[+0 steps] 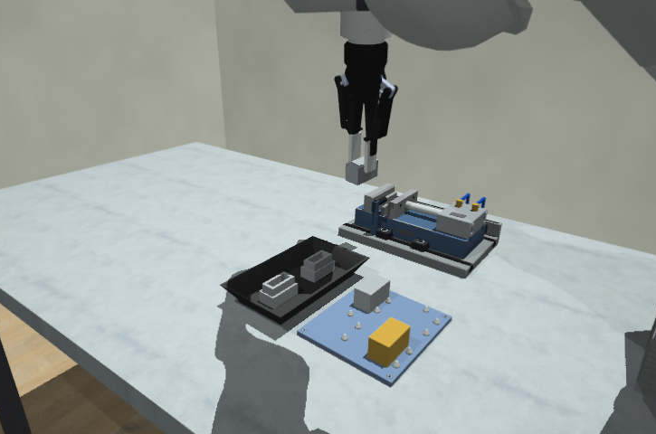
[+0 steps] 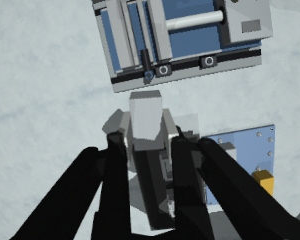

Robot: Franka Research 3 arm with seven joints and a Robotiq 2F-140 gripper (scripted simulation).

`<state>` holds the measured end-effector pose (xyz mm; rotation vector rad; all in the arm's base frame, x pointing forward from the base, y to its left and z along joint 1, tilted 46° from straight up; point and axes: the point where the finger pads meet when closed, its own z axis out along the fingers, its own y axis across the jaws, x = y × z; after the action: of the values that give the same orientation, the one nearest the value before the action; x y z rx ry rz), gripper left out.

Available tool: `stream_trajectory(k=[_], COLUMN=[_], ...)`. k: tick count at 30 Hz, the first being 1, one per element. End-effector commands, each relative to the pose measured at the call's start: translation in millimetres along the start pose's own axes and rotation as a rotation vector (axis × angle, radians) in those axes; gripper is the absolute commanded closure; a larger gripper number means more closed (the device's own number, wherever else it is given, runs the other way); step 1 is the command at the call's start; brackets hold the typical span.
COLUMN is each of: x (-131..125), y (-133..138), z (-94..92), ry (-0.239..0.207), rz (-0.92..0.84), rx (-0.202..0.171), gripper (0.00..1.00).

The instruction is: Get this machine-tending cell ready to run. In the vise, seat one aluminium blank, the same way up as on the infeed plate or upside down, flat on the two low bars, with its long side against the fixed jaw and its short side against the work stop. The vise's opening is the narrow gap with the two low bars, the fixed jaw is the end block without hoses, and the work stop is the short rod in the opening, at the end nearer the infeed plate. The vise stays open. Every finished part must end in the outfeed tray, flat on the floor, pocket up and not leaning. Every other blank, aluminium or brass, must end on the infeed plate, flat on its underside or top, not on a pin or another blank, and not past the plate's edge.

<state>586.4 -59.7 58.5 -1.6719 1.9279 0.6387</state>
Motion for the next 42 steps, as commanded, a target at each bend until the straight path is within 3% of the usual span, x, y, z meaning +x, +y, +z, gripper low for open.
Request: stream_trajectory(k=[1,6,11,42], x=[12,88,120,122], y=[-7,-13,-10,-10], z=[5.9,31.8,46.3,47.3], ry=[-0.047,-0.081,-0.105,-0.107], rz=[-0.106,-0.128,-0.139,-0.14], rx=[-0.026,-0.048,-0.057,-0.058], gripper=[1.0,1.0,1.0,1.0])
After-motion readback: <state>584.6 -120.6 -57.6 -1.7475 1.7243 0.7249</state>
